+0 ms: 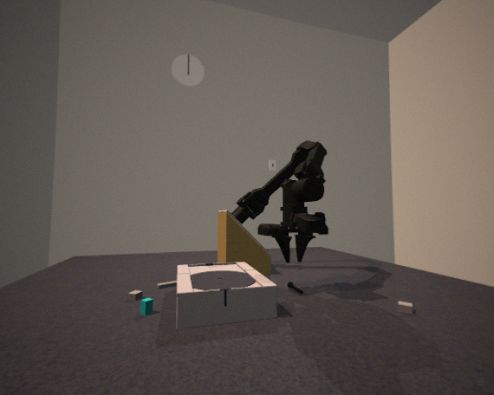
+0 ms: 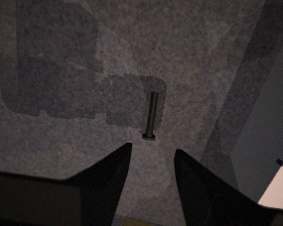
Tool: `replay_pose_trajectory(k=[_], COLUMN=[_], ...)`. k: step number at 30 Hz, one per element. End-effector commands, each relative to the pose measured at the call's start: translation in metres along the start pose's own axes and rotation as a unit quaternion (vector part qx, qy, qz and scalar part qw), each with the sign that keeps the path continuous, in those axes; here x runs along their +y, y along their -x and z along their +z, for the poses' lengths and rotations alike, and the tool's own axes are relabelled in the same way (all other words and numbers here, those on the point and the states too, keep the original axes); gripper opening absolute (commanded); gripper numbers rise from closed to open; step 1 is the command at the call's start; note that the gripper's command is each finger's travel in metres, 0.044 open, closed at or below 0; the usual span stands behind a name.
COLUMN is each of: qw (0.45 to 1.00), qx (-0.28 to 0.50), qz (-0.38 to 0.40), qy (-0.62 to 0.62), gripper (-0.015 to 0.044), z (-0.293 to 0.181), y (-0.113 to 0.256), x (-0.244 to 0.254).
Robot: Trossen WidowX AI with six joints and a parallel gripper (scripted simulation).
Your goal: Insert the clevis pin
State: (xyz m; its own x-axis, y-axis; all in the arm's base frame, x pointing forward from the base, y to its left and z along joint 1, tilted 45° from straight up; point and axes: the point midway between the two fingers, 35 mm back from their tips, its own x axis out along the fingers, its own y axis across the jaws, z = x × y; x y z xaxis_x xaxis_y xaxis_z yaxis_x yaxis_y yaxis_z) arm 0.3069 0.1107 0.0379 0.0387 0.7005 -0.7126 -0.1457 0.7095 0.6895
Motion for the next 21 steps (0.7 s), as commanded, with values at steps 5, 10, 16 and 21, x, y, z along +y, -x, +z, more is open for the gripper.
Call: replay_pose_trajectory(k=[5,10,16,21], qw=[1.000,1.000,1.000,1.000], qx=[0.000,0.000,0.000,0.000], qz=[0.002,0.002,0.002,0.002], qy=[-0.001,-0.001,-0.001,-0.001], gripper=[0.0160,0.0160,0.0160,0.0160], z=[0.000,0.000,0.000,0.000], y=[-0.008,-0.017,-0.027,-0.035], x=[0.000,0.000,0.000,0.000])
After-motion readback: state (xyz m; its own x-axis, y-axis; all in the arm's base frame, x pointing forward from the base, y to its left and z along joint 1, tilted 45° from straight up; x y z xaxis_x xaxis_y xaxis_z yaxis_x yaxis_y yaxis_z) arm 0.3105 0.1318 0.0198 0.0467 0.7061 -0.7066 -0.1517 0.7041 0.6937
